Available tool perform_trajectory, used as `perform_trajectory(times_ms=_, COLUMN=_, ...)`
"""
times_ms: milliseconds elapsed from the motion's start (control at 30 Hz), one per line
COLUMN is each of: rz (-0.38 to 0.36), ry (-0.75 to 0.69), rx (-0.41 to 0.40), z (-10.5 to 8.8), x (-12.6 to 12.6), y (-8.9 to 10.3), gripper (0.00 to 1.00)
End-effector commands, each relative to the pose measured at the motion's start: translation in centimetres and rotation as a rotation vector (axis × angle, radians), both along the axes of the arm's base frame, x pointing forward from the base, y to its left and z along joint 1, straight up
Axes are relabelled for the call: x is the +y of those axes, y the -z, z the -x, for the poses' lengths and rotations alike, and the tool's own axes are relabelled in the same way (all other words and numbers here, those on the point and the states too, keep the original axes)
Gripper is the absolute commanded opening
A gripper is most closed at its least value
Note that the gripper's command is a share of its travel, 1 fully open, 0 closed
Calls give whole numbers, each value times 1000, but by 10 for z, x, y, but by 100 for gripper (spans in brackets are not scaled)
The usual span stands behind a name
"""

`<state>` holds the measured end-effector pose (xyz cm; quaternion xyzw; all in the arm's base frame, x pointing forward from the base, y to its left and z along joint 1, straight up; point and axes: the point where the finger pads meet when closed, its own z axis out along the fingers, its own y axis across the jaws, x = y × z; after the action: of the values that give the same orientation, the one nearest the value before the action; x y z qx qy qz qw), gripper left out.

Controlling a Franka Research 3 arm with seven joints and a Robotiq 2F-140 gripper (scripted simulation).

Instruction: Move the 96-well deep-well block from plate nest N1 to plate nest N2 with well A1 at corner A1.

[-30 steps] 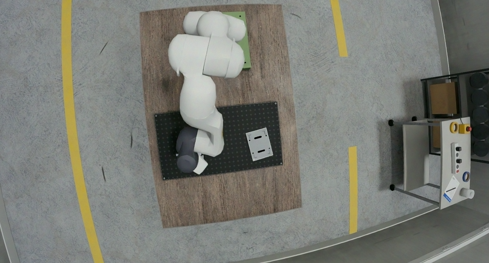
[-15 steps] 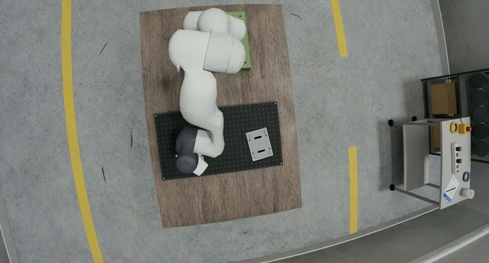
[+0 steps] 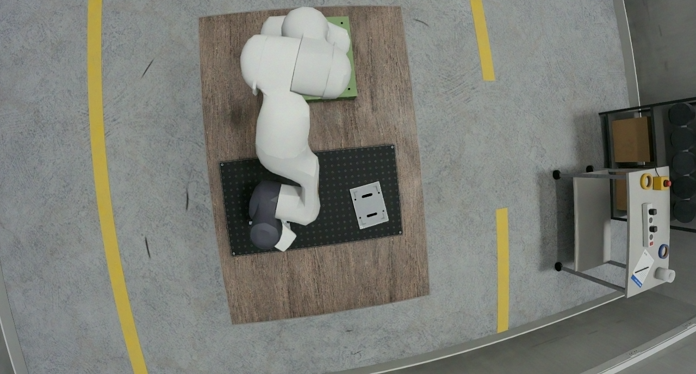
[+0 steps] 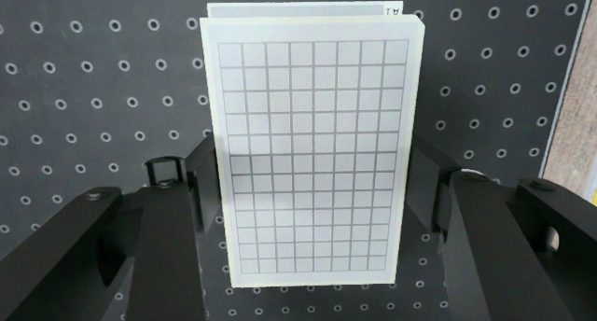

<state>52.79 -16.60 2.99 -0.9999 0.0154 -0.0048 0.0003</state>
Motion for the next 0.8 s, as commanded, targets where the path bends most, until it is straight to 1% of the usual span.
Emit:
perform_trajectory(times_ms=0, rz=0, ry=-1, rx=7, z=2, x=0, y=-6, gripper=60)
perform_trajectory(times_ms=500, rz=0, ry=-1, rx=7, z=2, x=0, y=-28, gripper=60)
perform_trajectory(times_ms=767, rz=0, ry=-1, rx=7, z=2, x=0, y=-28, gripper=60)
